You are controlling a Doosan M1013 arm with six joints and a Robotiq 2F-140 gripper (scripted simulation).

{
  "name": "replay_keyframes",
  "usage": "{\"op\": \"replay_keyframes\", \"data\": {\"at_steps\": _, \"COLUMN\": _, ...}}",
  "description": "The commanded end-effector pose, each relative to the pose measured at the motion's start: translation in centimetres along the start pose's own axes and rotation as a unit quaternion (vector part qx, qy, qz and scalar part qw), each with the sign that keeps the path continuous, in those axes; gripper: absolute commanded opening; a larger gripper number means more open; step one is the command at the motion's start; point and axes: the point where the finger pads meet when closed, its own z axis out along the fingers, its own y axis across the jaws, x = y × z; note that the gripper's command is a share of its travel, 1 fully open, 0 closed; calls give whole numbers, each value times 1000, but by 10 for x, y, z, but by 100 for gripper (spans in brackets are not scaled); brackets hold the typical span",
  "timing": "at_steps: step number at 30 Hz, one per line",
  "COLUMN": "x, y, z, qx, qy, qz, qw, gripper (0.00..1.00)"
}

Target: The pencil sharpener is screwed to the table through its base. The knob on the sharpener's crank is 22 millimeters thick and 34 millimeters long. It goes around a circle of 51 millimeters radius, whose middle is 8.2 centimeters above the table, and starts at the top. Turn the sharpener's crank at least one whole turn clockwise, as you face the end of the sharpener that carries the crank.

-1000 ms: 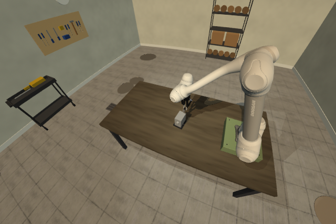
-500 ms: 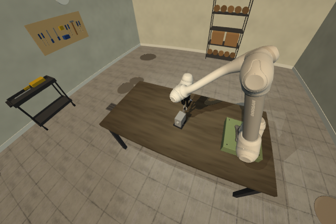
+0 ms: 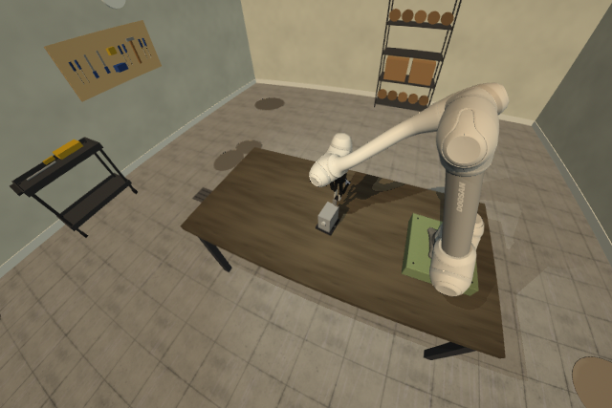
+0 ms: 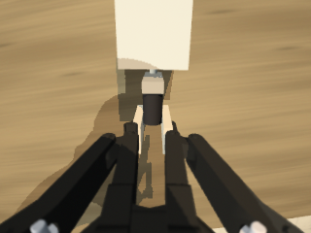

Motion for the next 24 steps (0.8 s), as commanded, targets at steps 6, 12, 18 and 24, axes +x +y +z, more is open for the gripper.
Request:
{"op": "replay_keyframes", "data": {"at_steps": 6, "x": 0, "y": 0, "z": 0, "qx": 0, "qy": 0, "qz": 0, "qw": 1000, "gripper": 32}}
{"op": "replay_keyframes", "data": {"at_steps": 12, "x": 0, "y": 0, "z": 0, "qx": 0, "qy": 0, "qz": 0, "qw": 1000, "gripper": 32}}
{"op": "replay_keyframes", "data": {"at_steps": 18, "x": 0, "y": 0, "z": 0, "qx": 0, "qy": 0, "qz": 0, "qw": 1000, "gripper": 32}}
{"op": "replay_keyframes", "data": {"at_steps": 24, "x": 0, "y": 0, "z": 0, "qx": 0, "qy": 0, "qz": 0, "qw": 1000, "gripper": 32}}
